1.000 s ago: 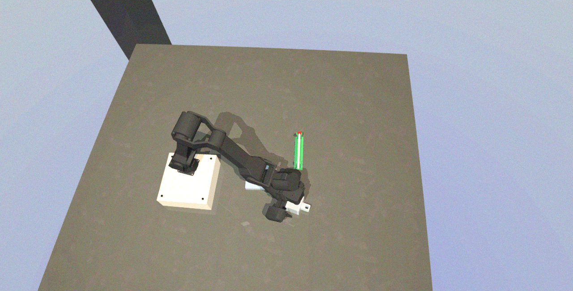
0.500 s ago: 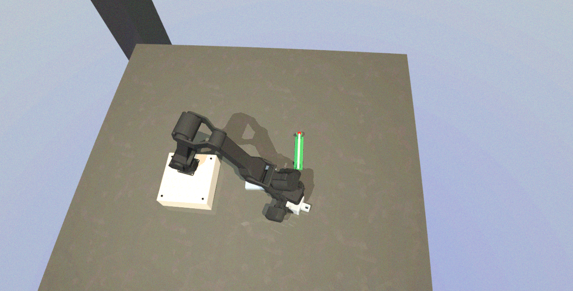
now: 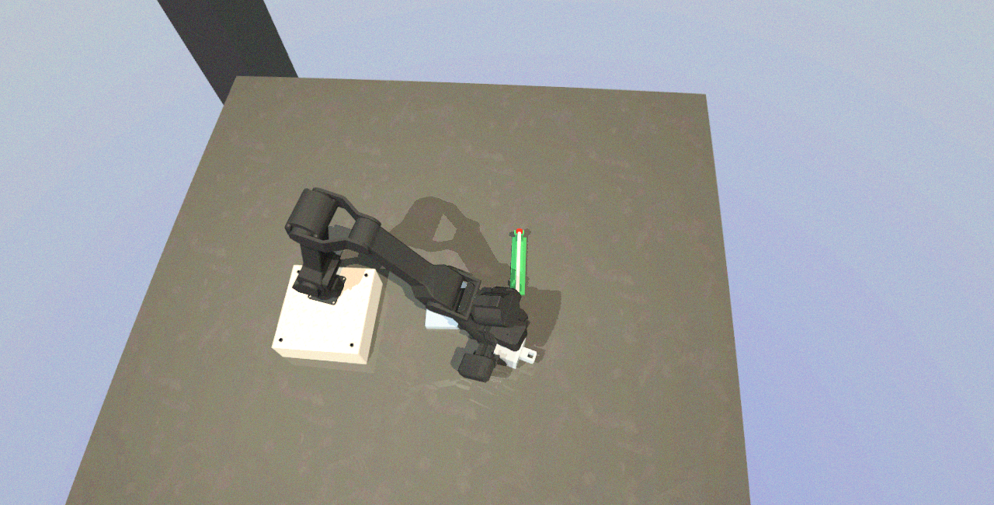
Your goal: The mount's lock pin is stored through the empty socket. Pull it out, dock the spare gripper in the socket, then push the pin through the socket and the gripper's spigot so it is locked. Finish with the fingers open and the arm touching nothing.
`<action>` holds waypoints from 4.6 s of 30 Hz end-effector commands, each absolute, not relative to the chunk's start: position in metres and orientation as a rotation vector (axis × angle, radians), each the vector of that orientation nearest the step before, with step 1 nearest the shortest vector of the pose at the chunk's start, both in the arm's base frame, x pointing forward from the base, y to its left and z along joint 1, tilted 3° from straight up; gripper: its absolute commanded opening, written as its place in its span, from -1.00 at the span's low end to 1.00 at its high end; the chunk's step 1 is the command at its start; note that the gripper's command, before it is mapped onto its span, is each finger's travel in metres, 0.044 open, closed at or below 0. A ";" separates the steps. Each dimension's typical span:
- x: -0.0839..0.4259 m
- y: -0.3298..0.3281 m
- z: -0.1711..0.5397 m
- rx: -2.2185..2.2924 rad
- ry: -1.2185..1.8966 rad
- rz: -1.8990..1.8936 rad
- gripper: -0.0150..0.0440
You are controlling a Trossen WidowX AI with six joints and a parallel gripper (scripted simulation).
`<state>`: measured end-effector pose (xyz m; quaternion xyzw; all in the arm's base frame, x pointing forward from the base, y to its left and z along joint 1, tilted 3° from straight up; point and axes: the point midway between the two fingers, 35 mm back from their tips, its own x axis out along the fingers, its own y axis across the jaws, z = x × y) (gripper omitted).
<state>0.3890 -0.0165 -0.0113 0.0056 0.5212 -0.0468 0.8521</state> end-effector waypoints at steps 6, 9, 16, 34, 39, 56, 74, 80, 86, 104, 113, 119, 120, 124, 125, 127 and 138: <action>0.397 -0.015 0.048 0.014 1.060 -0.100 -0.49; 0.395 -0.014 0.064 0.014 1.060 -0.100 -0.49; 0.392 -0.014 0.082 0.014 1.060 -0.100 -0.49; 0.386 -0.011 0.072 -0.001 1.093 -0.094 -0.49; 0.377 -0.005 0.069 -0.052 1.131 -0.094 -0.49; 0.348 0.006 0.064 -0.237 1.234 -0.096 -0.49; 0.315 0.009 0.057 -0.456 1.350 -0.133 -0.49; 0.304 0.009 0.055 -0.540 1.385 -0.142 -0.49; 0.294 0.008 0.056 -0.612 1.411 -0.152 -0.49; 0.270 0.008 0.067 -0.921 1.456 -0.140 -0.49; 0.256 0.014 0.074 -1.120 1.470 -0.099 -0.49; 0.246 0.022 0.080 -1.276 1.470 -0.054 -0.49; 0.244 0.023 0.081 -1.303 1.469 -0.047 -0.49; 0.238 0.028 0.086 -1.409 1.462 -0.018 -0.49; 0.237 0.029 0.087 -1.436 1.460 -0.011 -0.49; 0.234 0.031 0.090 -1.490 1.454 0.003 -0.49; 0.220 0.043 0.104 -1.780 1.403 0.072 -0.49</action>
